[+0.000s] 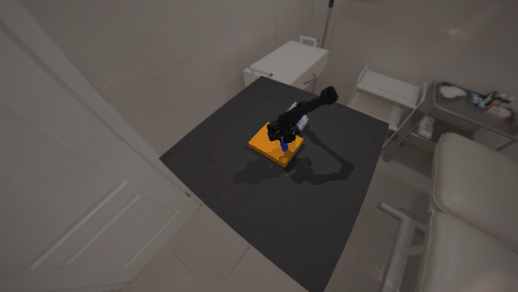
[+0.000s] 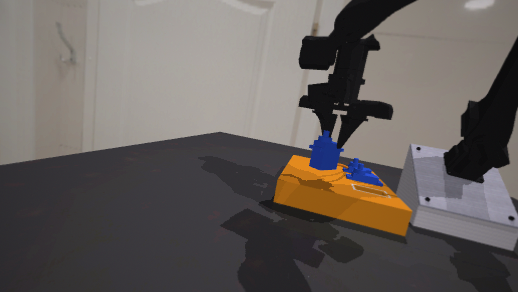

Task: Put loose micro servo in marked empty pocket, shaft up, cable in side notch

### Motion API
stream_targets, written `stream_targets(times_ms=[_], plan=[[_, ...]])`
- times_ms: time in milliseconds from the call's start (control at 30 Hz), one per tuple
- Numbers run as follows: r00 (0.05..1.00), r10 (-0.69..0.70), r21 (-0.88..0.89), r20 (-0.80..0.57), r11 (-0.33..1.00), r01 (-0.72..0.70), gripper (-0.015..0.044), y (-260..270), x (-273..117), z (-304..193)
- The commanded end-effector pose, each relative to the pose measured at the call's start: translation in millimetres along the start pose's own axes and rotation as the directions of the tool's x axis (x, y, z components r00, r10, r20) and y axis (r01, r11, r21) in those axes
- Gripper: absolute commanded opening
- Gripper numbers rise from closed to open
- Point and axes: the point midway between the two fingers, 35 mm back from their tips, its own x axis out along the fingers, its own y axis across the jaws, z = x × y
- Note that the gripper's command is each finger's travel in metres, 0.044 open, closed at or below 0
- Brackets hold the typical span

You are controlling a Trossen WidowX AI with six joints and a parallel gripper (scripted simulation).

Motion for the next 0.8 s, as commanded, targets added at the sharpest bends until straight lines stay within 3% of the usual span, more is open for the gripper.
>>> stream_targets(times_ms=[0, 367, 767], plan=[[1.000, -0.002, 0.105, 0.005, 0.994, 0.001, 0.0000, 0.1, -1.2, 0.5], [1.000, -0.002, 0.462, 0.005, 0.887, -0.001, 0.0000, 0.1, -1.3, 0.5], [1.000, -0.002, 0.773, 0.005, 0.635, -0.003, 0.0000, 0.1, -1.3, 0.5]])
